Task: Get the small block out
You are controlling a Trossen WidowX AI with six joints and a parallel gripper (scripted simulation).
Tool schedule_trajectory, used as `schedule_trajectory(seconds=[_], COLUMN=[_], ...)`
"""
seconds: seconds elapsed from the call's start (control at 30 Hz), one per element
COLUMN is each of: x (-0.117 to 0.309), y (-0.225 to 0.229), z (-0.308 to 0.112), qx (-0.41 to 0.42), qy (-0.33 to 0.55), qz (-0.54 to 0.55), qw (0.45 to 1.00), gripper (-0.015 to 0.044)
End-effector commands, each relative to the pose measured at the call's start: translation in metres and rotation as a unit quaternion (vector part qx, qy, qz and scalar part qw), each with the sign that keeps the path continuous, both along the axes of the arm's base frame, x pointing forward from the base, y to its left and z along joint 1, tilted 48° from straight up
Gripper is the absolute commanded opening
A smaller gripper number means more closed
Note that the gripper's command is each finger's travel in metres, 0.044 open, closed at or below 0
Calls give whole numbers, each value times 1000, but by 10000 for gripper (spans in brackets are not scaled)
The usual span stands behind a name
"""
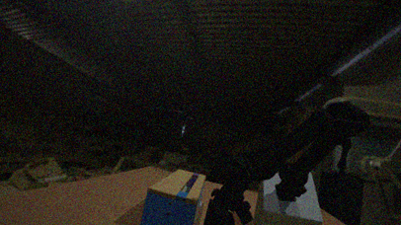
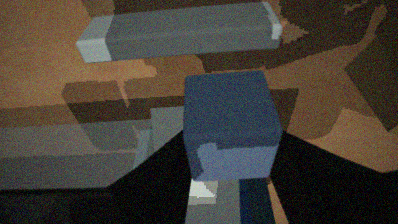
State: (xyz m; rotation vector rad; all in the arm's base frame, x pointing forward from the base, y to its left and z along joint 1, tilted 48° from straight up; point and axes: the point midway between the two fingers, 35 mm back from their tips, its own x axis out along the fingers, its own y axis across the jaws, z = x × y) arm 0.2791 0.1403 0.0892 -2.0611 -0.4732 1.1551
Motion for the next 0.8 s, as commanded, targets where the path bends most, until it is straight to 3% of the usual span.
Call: schedule_trajectory(seconds=[0.0, 0.23, 0.77], x=[-3, -4, -8], y=[-13, -16, -31], z=[18, 20, 16], qx=[2, 9, 170], qy=[-9, 0, 205], qz=[4, -4, -180], qw=[1000, 1000, 947], gripper=[0, 0, 0])
